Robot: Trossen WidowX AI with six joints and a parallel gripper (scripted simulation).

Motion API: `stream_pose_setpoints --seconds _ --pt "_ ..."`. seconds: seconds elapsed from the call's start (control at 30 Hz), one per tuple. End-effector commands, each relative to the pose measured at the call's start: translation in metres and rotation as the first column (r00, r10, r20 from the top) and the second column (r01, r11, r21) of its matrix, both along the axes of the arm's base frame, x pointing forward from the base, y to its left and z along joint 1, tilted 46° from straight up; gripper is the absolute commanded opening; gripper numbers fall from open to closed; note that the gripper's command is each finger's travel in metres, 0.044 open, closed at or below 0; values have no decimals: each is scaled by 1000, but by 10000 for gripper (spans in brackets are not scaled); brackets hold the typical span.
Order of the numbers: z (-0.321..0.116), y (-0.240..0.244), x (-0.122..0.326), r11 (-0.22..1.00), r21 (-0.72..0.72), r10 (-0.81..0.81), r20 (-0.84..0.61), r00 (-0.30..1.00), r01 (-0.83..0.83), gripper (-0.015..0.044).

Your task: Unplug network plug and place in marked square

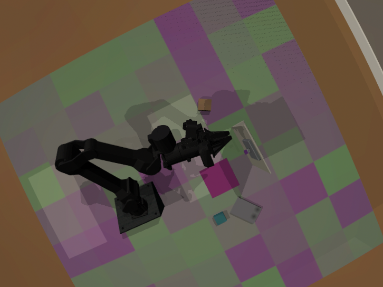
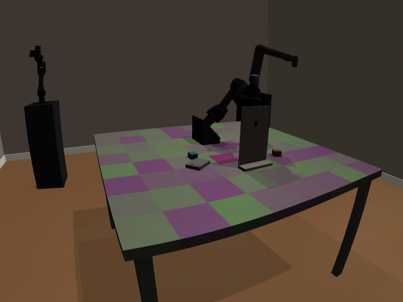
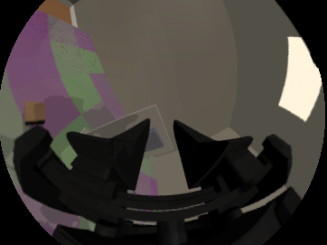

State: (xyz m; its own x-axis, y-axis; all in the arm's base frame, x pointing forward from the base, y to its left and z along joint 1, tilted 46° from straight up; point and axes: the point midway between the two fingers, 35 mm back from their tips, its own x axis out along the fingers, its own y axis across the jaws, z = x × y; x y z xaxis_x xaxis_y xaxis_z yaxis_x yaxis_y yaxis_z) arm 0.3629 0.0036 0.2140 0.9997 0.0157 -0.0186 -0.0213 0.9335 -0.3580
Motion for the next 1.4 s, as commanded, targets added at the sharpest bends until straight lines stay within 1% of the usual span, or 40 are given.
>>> stream_pose_setpoints --seconds 0.0,0.33,0.7,0.87,1.37 --pt "-22 0 2 998 -63 -6 -23 1000 4 156" --pt "-68 1 -2 976 -219 -6 -60 998 -7 156" --pt "-112 1 -18 924 -382 -6 -102 995 -33 156" --pt "-114 1 -18 920 -391 -6 -104 995 -35 156" --pt "-112 5 4 920 -391 -6 -103 995 -35 156"
